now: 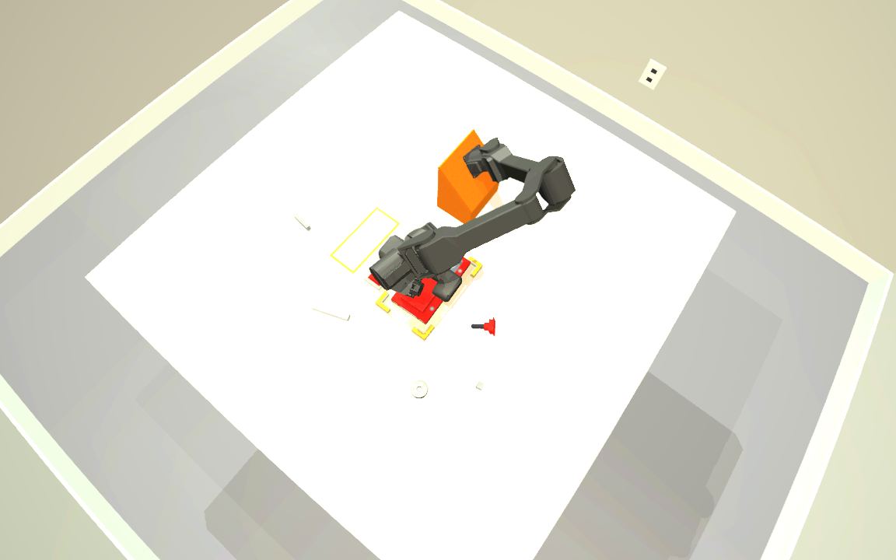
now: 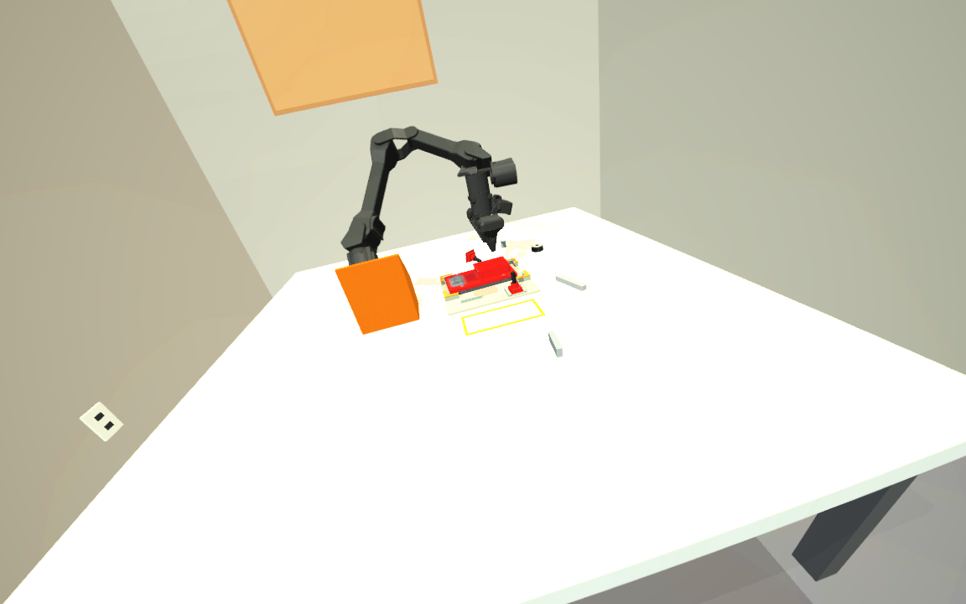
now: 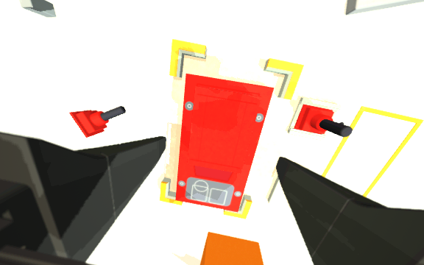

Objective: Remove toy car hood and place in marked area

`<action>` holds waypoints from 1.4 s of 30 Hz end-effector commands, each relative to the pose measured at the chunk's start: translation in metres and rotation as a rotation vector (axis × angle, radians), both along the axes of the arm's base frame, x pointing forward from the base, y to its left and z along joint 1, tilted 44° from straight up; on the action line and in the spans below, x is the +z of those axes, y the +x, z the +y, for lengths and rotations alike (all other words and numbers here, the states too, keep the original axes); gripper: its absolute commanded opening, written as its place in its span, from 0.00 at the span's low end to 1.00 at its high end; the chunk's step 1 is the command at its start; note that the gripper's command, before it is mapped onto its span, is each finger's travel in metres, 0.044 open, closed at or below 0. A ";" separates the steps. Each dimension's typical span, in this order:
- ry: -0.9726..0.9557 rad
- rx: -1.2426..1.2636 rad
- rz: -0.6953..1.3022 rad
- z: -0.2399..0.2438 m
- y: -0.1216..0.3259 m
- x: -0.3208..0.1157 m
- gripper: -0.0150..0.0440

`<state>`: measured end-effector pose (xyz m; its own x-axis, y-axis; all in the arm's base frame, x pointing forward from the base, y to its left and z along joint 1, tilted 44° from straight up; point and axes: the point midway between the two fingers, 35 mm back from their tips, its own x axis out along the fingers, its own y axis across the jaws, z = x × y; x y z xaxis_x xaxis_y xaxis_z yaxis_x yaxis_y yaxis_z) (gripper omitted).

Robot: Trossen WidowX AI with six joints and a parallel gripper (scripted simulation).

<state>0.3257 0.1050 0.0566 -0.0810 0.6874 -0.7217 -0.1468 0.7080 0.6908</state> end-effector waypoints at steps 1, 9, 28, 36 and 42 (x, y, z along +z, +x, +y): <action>-0.004 0.001 0.005 0.002 -0.001 -0.003 1.00; -0.004 0.001 0.005 0.006 -0.001 -0.007 1.00; -0.004 0.001 0.005 0.014 -0.003 -0.016 1.00; -0.004 0.001 0.005 0.018 -0.003 -0.019 1.00; -0.004 0.001 0.005 0.021 -0.004 -0.022 1.00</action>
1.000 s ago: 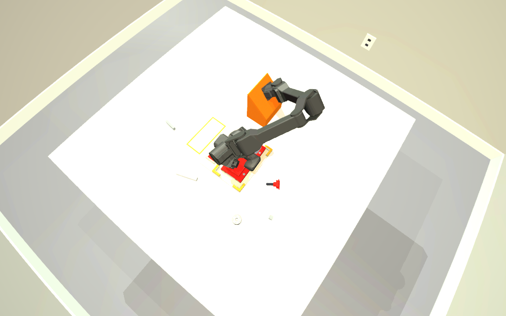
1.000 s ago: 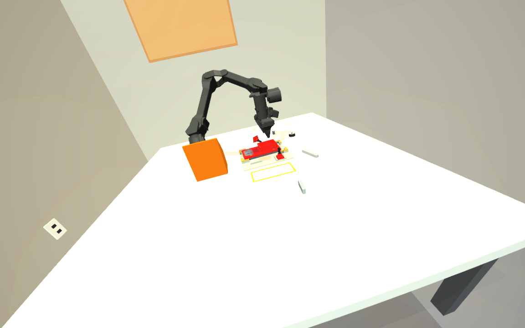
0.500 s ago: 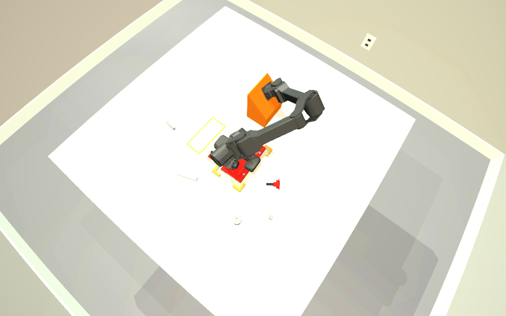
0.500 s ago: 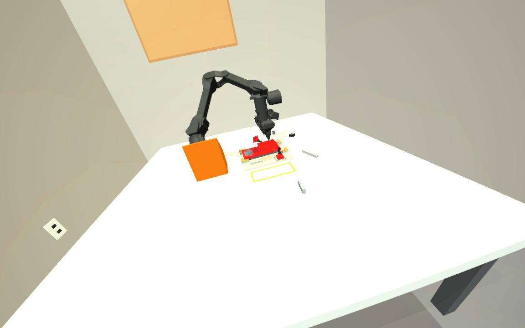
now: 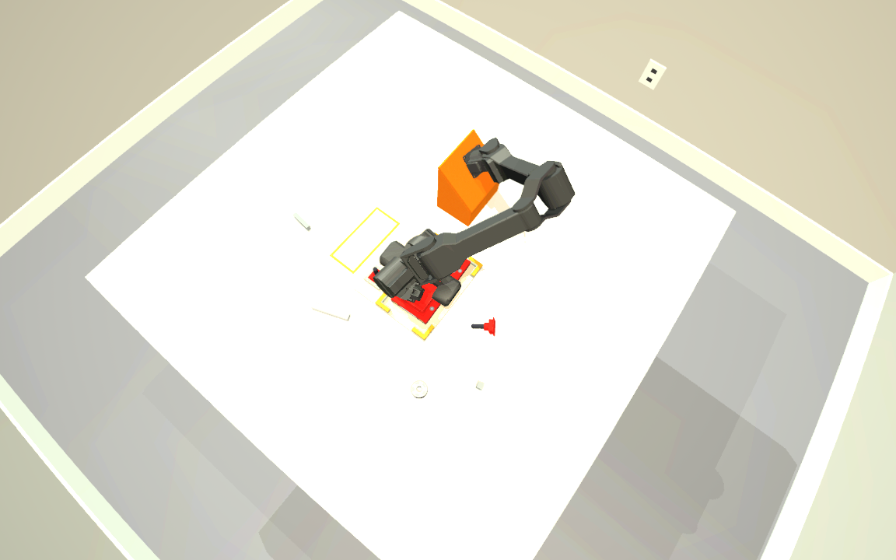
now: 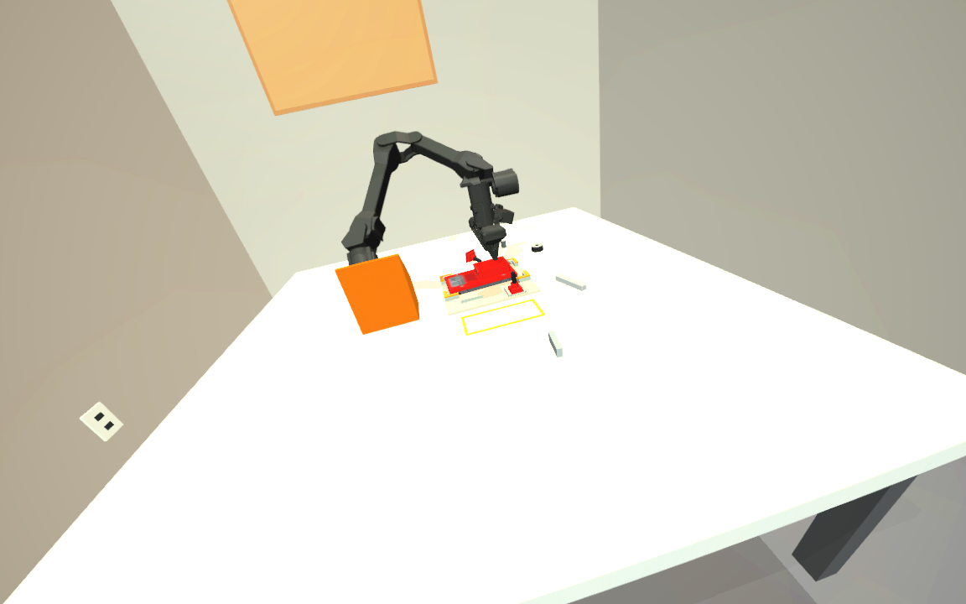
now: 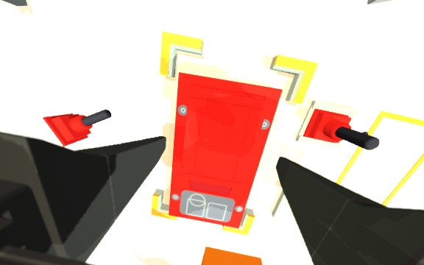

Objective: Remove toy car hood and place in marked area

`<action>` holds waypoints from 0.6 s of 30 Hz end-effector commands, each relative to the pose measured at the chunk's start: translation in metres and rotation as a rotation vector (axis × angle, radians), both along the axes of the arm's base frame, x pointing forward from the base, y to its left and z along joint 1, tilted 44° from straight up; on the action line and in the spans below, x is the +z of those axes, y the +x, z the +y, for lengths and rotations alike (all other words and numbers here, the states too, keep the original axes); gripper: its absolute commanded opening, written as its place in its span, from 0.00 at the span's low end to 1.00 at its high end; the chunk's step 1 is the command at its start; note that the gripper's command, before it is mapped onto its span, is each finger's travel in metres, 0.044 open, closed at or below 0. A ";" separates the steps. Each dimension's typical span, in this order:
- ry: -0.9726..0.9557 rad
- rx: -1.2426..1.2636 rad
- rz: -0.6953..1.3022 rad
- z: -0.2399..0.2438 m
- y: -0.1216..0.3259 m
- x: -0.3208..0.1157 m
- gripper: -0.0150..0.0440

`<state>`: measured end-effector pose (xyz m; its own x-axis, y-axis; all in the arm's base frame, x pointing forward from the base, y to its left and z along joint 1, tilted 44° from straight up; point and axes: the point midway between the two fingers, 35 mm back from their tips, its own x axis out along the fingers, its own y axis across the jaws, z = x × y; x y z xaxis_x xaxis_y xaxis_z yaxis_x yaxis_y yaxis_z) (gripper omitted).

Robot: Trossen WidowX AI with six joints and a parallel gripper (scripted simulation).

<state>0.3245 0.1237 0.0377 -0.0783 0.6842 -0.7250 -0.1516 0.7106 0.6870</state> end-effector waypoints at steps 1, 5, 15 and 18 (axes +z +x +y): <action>0.001 -0.001 0.010 0.002 -0.003 -0.003 1.00; 0.001 -0.001 0.010 0.004 -0.003 -0.005 1.00; 0.002 -0.001 0.010 0.009 -0.005 -0.009 1.00; 0.002 -0.001 0.010 0.010 -0.005 -0.011 1.00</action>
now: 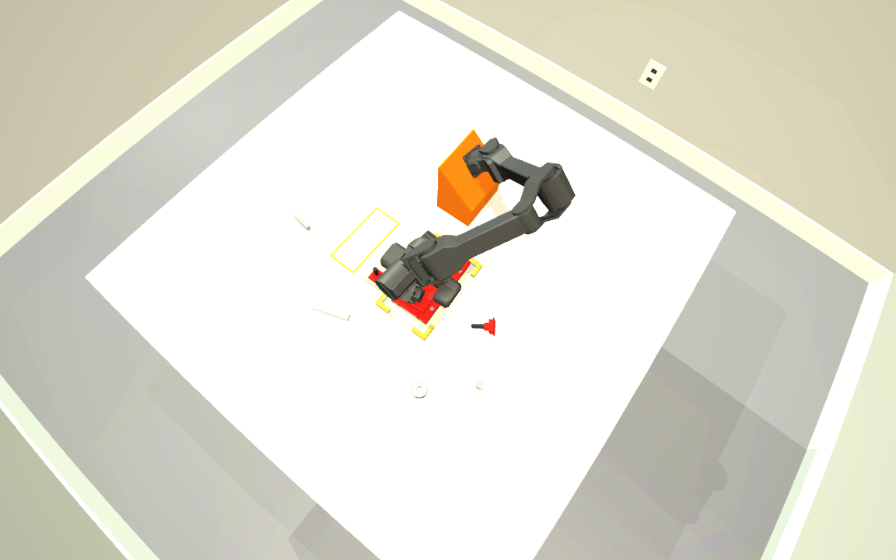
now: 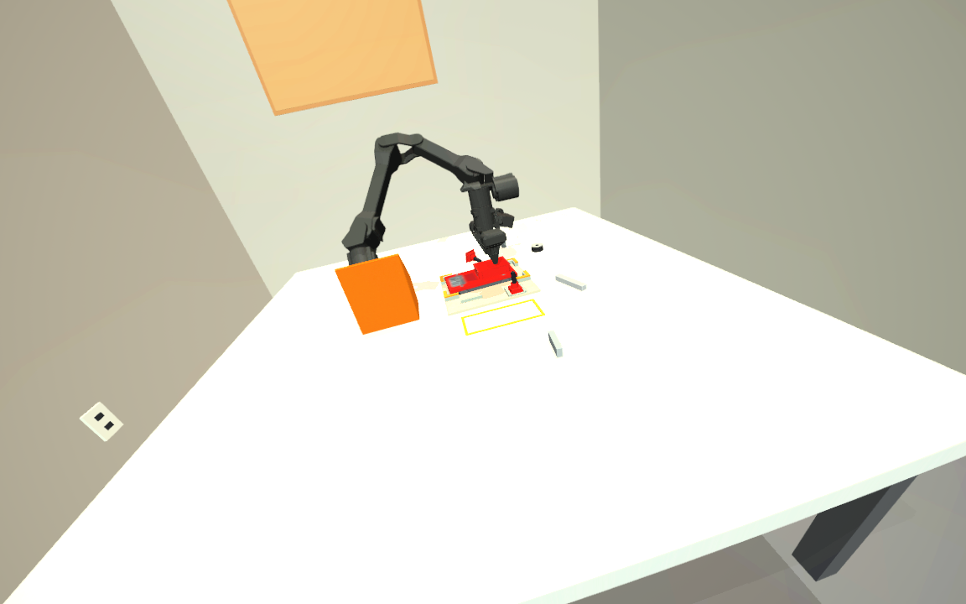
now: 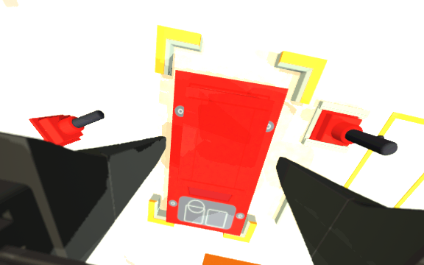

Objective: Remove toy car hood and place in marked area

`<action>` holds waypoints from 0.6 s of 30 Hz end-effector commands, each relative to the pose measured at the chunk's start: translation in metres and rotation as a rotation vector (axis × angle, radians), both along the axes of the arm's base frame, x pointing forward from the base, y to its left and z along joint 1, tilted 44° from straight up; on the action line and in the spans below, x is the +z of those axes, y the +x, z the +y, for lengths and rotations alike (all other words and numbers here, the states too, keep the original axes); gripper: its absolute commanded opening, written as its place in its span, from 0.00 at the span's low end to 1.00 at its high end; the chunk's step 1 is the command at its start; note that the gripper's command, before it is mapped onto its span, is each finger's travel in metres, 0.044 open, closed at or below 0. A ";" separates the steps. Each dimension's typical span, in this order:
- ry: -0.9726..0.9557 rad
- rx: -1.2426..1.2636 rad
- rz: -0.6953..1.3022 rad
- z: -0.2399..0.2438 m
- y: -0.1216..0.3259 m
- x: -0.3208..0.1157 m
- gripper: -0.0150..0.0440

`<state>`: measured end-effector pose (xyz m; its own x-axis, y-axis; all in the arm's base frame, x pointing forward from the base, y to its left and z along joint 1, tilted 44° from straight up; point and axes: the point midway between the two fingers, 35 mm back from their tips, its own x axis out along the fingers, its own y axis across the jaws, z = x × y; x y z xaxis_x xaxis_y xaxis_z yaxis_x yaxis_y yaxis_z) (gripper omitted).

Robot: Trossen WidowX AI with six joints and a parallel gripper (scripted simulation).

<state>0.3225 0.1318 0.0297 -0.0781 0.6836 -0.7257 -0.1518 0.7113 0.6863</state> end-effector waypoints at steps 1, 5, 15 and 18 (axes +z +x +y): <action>0.003 -0.001 0.011 0.003 -0.003 -0.003 1.00; 0.003 -0.001 0.011 0.004 -0.004 -0.005 1.00; 0.004 -0.001 0.011 0.008 -0.005 -0.008 1.00; 0.004 -0.001 0.011 0.008 -0.005 -0.008 1.00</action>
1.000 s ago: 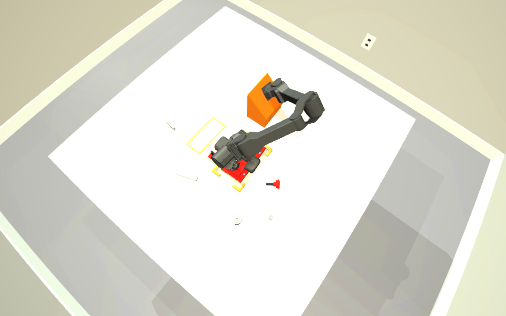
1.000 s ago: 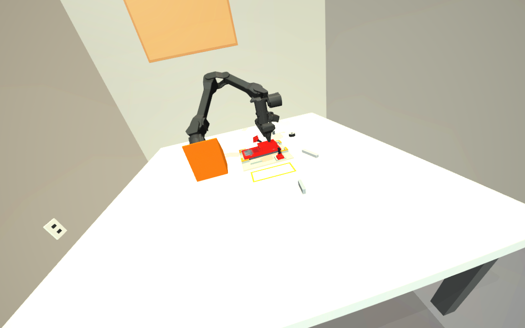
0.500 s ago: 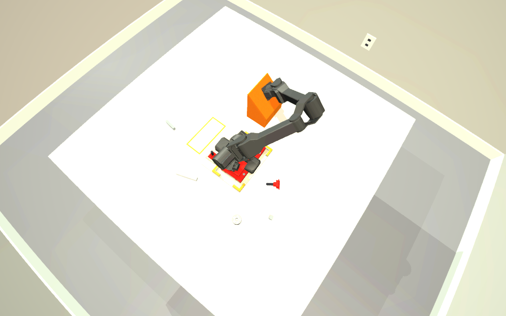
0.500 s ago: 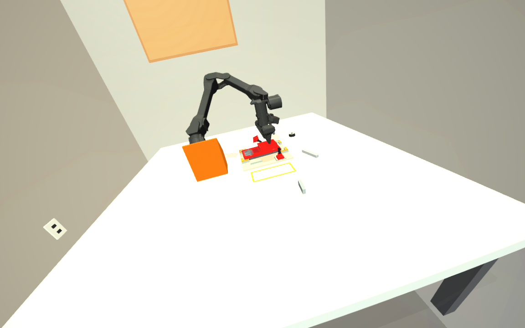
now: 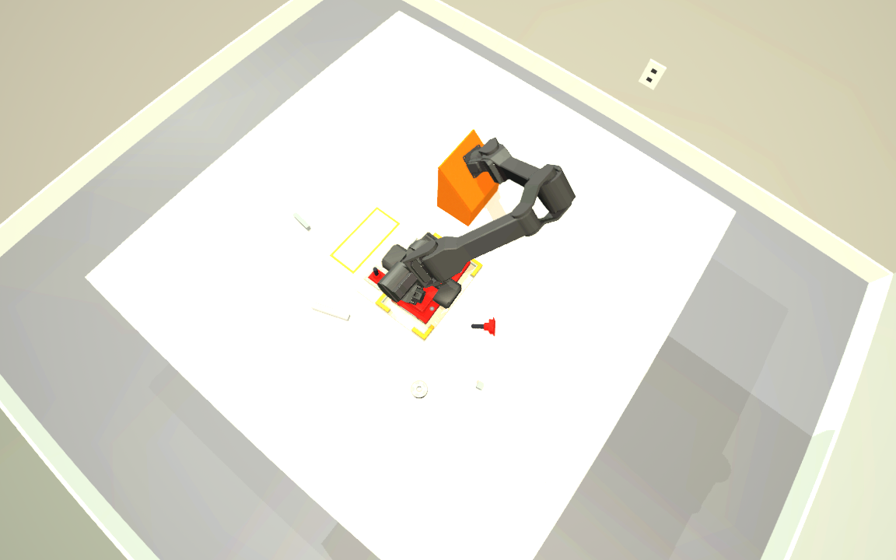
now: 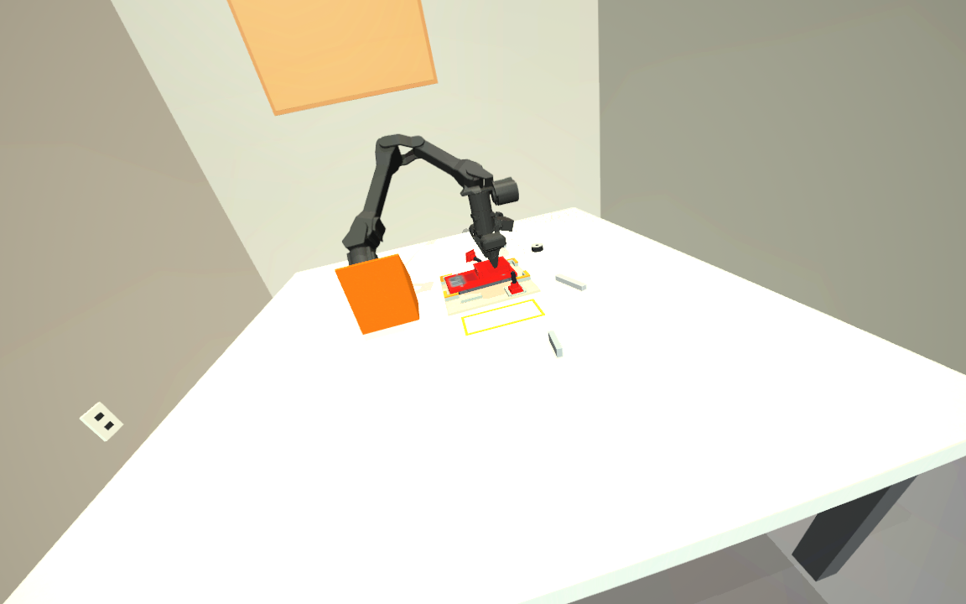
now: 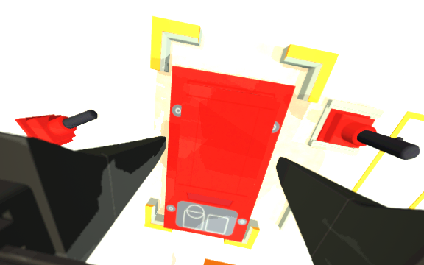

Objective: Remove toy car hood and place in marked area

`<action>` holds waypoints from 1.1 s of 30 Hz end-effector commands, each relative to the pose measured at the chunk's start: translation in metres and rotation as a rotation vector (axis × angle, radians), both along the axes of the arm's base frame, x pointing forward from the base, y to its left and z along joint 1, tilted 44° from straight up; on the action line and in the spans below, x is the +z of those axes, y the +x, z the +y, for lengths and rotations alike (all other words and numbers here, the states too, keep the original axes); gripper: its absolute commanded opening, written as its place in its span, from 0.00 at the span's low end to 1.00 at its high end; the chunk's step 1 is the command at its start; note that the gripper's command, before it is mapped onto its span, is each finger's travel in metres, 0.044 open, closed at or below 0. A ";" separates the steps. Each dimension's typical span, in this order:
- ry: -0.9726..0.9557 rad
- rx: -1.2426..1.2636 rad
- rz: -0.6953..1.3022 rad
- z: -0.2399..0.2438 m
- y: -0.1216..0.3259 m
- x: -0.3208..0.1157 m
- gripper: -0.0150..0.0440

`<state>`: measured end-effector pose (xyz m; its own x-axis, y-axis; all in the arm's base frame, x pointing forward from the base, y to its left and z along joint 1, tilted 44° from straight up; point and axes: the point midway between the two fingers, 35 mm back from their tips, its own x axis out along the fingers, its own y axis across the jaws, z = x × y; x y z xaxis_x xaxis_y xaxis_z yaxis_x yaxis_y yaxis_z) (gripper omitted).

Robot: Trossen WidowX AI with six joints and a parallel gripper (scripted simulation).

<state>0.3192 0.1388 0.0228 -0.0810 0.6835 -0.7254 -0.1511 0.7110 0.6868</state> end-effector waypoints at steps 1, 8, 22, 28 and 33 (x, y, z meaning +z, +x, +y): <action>0.004 -0.002 0.008 0.002 -0.002 -0.002 1.00; 0.004 -0.002 0.008 0.004 -0.002 -0.004 1.00; 0.004 -0.002 0.008 0.009 -0.003 -0.009 1.00; 0.004 -0.002 0.008 0.011 -0.003 -0.011 1.00; 0.004 -0.002 0.008 0.012 -0.003 -0.013 1.00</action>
<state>0.3178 0.1494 0.0115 -0.0807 0.6841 -0.7249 -0.1502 0.7107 0.6873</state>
